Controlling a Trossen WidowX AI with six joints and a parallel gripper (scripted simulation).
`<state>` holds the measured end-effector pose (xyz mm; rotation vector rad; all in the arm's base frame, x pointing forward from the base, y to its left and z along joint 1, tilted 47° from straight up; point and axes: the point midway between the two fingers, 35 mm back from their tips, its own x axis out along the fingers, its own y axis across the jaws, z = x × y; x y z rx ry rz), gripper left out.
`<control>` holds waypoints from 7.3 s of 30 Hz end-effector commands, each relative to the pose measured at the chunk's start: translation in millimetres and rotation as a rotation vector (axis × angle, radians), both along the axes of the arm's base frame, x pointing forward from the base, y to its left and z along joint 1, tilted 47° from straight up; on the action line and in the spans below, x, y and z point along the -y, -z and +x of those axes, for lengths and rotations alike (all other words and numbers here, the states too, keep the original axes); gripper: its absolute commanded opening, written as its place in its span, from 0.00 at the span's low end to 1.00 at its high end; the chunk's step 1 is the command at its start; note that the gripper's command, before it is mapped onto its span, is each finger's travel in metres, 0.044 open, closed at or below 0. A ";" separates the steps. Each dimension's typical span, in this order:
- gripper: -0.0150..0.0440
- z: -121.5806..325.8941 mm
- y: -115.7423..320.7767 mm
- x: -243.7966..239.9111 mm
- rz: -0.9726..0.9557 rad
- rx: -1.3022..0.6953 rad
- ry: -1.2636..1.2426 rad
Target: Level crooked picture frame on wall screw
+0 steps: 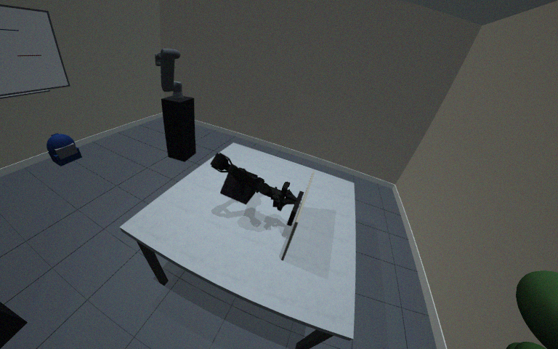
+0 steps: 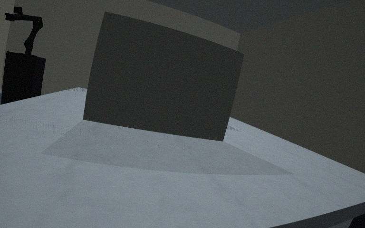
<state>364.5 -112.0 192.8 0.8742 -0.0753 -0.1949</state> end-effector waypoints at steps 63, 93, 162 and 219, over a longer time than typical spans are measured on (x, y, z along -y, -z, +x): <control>0.25 1.6 2.1 -7.3 0.002 0.007 -0.013; 0.25 1.4 3.9 -6.0 0.002 0.007 -0.013; 0.69 0.5 9.1 -0.3 -0.126 -0.023 -0.006; 0.69 -177.8 -28.6 -53.3 0.002 0.000 -0.013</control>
